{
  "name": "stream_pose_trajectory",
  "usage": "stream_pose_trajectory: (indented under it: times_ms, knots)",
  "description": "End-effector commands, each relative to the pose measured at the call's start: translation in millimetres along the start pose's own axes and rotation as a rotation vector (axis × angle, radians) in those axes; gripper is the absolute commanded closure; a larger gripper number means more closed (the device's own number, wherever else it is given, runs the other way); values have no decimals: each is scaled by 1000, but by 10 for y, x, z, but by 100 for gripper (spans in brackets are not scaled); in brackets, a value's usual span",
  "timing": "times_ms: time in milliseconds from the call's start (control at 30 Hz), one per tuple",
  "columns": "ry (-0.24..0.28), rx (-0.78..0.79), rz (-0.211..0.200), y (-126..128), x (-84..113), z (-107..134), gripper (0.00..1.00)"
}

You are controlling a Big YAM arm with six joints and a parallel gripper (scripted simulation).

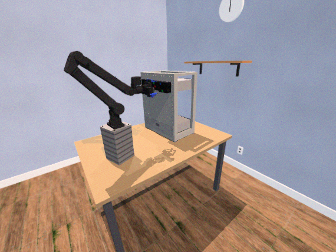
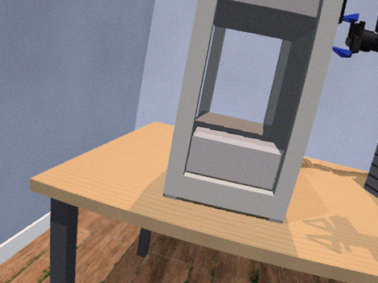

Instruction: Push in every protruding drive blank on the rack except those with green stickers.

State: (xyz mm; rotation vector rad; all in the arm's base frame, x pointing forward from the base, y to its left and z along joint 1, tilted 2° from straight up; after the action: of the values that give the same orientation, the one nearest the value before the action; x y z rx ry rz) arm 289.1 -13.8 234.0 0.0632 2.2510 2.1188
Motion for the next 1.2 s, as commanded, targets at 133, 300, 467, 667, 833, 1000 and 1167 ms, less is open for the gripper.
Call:
stream_pose_trajectory:
  times_ms: [133,300,467,667,833,1000,1167]
  knots:
    - [-10,-11,-7,-16,-2,-30,0]
    - [-10,-11,-7,-16,-2,-30,0]
    - [-10,-11,-7,-16,-2,-30,0]
    - [-10,-11,-7,-16,-2,-30,100]
    - [-10,-11,-7,-16,-2,-30,100]
    - [-10,-11,-7,-16,-2,-30,100]
    - [-10,-11,-7,-16,-2,-30,100]
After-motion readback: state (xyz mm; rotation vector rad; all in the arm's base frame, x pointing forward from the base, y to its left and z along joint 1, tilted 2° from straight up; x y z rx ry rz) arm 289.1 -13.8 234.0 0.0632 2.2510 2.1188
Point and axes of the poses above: the point where the finger pads meet when closed, its own x axis back along the fingers, its own y axis across the jaws, z = x × y, the point moved 9 cm from there along x, back along the fingers, and after that the axes turned 1 degree about x, right-handed, at the moved point
